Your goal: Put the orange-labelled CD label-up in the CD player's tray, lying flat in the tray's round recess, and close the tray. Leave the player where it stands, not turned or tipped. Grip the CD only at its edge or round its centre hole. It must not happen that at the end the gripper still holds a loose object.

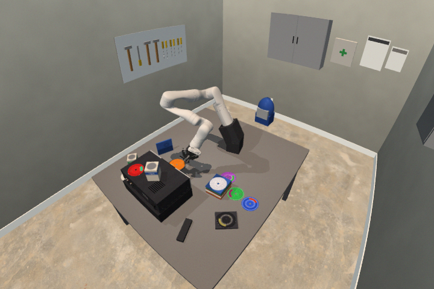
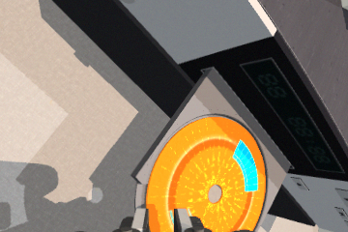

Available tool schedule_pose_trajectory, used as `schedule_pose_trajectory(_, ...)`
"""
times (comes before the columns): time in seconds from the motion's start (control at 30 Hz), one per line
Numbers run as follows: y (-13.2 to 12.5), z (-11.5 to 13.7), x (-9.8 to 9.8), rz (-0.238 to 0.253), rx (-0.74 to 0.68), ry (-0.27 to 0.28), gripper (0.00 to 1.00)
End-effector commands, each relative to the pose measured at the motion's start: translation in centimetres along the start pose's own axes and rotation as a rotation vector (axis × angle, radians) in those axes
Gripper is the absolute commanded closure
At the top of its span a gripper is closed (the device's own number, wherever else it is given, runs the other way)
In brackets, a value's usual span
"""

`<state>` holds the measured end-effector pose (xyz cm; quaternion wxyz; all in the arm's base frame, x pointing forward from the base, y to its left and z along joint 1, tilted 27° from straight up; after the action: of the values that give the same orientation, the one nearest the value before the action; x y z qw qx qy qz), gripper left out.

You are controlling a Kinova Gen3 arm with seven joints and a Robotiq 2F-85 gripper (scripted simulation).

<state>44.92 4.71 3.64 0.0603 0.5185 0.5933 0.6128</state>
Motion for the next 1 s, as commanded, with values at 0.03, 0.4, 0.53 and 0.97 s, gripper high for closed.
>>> schedule_pose_trajectory(0.03,0.2,0.3,0.9,-0.005,0.0,0.011,0.76)
schedule_pose_trajectory(0.4,1.9,0.1,3.9,-0.005,0.0,0.011,0.76)
schedule_pose_trajectory(0.53,3.5,0.0,6.7,-0.005,0.0,0.011,0.76)
schedule_pose_trajectory(0.97,4.1,-0.1,7.8,-0.005,0.0,0.011,0.76)
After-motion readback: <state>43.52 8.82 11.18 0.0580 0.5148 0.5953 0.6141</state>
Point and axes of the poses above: the point where the finger pads meet when closed, its own x axis back along the fingers, its own y axis across the jaws, z = x × y, the point moved 7 cm from there along x, back along the fingers, and after that the axes turned 4 degrees about x, right-handed, at the moved point
